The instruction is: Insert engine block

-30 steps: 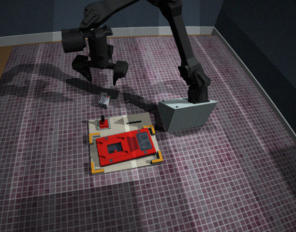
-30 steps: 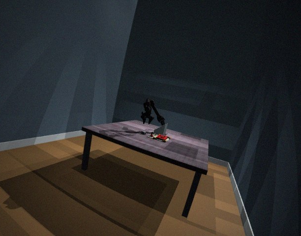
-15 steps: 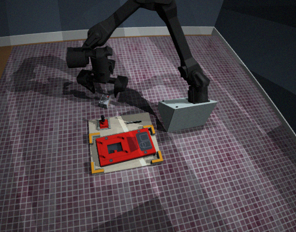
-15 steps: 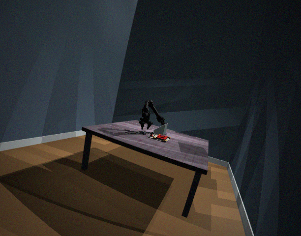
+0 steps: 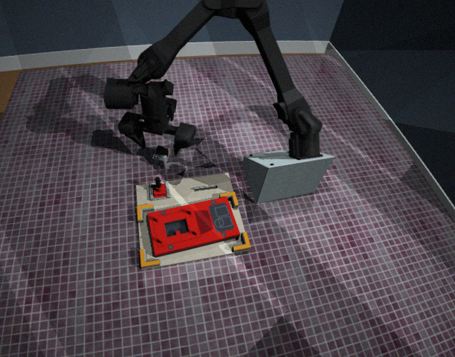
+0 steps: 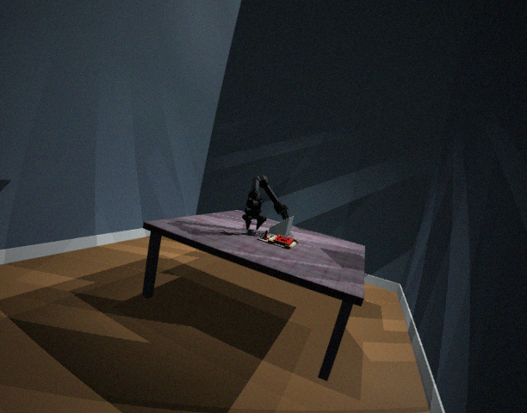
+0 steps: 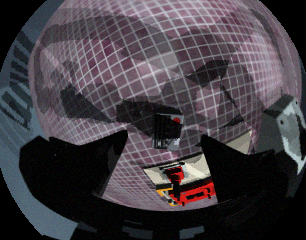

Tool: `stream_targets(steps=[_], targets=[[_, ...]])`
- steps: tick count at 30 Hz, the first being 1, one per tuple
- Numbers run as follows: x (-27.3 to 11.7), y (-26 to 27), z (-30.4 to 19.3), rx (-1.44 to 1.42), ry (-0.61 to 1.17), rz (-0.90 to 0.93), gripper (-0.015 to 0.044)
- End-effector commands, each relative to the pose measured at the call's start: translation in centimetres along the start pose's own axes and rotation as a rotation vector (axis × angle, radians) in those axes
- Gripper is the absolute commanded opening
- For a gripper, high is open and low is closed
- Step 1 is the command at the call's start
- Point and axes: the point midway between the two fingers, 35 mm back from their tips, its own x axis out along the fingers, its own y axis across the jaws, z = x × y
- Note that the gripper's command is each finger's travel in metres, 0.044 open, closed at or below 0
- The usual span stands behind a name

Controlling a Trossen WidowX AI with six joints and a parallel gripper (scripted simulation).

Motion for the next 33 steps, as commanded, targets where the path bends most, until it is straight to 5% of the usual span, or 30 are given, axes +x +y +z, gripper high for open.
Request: stream_targets(steps=[1,9,20,27,31,33], targets=[[0.7,-0.2,0.0,-0.005,0.001,-0.004,0.044],[1.8,-0.2,0.0,-0.006,0.001,-0.004,0.044],[1.8,-0.2,0.0,-0.006,0.001,-0.004,0.0151],[1.8,-0.2,0.0,-0.006,0.001,-0.004,0.0105],[1.3,-0.1,-0.1,-0.005,0.002,-0.004,0.0],[0.7,0.0,-0.1,-0.005,0.003,-0.005,0.0]])
